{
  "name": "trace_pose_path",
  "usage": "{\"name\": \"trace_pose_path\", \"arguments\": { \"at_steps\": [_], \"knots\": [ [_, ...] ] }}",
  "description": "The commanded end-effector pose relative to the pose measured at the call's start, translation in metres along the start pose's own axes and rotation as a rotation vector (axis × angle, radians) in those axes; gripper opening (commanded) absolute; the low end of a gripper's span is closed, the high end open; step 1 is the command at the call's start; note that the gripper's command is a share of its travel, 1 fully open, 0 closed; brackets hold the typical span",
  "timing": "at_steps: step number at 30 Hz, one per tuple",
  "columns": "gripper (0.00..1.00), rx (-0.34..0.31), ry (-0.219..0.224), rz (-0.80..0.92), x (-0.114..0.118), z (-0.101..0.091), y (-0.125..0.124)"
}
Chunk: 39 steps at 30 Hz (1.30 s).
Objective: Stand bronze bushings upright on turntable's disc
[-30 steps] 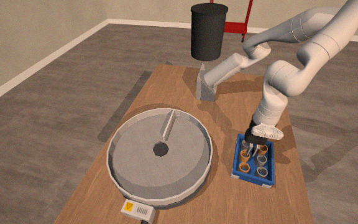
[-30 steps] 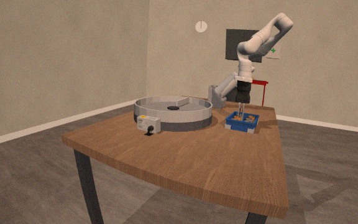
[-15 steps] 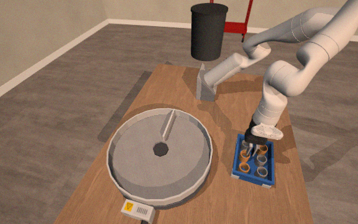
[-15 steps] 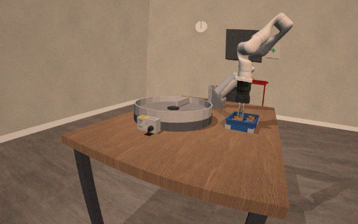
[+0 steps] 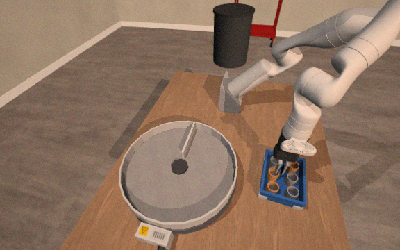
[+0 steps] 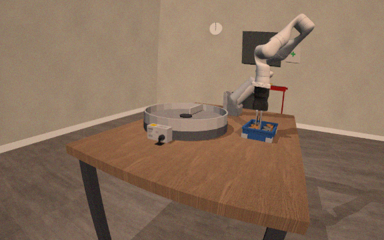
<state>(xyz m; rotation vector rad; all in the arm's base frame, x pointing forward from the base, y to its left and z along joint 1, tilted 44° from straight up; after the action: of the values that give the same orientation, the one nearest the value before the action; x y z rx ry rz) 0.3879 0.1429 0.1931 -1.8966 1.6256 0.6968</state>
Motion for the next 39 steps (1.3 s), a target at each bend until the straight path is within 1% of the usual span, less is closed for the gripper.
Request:
{"name": "trace_pose_path", "arguments": {
  "at_steps": [1, 9, 15, 39],
  "knots": [
    [0.36, 0.007, -0.003, 0.000, 0.0003, 0.0005, -0.0010],
    [0.36, 0.007, -0.003, 0.000, 0.0003, 0.0010, -0.0010],
    [0.36, 0.007, -0.003, 0.001, 0.0005, 0.0070, -0.0014],
    [0.36, 0.007, -0.003, 0.001, 0.0005, 0.0071, -0.0014]
  ]
}}
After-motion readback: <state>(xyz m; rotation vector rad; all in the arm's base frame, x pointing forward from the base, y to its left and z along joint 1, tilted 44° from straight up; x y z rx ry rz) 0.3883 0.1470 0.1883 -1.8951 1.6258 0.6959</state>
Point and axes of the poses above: the point where the finger pads meet when closed, its own z axis out along the fingers, its own x axis across the jaws, y = z × x, the point moved 8 cm from there along -z, back along the fingers, and after that the axes turned 6 degrees about -z, right-handed, at the moved point
